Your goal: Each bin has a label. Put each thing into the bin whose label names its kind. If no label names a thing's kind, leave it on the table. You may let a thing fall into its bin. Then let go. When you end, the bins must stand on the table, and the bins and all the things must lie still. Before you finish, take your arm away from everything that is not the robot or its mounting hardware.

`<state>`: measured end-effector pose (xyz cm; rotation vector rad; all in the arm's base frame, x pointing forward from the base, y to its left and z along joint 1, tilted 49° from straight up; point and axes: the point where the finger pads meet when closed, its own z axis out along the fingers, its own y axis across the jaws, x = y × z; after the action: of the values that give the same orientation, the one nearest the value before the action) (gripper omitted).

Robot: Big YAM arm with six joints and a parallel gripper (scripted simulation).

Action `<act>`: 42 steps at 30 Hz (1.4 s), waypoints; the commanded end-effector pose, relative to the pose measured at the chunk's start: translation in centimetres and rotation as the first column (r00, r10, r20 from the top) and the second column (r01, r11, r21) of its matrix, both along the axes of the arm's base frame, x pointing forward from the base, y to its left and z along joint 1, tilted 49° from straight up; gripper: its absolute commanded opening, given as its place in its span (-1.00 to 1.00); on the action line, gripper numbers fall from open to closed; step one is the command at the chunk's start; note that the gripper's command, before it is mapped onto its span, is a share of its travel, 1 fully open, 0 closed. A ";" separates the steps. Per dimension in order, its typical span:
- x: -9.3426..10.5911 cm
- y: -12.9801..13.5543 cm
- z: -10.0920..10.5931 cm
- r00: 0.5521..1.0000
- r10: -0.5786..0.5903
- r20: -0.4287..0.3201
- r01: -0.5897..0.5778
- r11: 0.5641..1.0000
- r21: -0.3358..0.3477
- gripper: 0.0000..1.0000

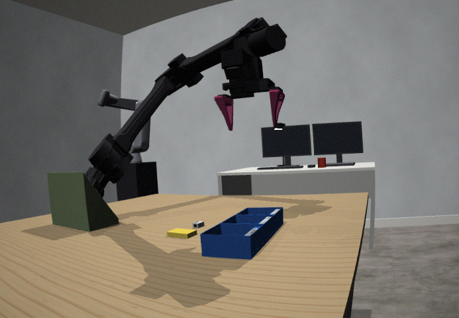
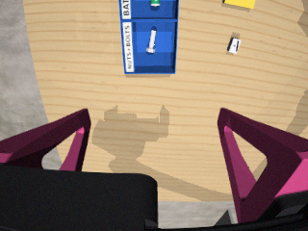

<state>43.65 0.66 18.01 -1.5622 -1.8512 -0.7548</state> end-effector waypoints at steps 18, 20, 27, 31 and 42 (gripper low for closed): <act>0.1 0.2 -0.2 1.000 0.008 -0.004 -0.008 1.000 0.001 1.00; 0.7 -0.5 0.8 1.000 -0.006 0.027 0.006 1.000 -0.008 1.00; 0.7 -0.5 0.8 1.000 -0.006 0.027 0.006 1.000 -0.008 1.00; 0.7 -0.5 0.8 1.000 -0.006 0.027 0.006 1.000 -0.008 1.00; 0.7 -0.5 0.8 1.000 -0.006 0.027 0.006 1.000 -0.008 1.00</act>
<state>43.55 0.71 17.93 -1.5614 -1.8490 -0.7526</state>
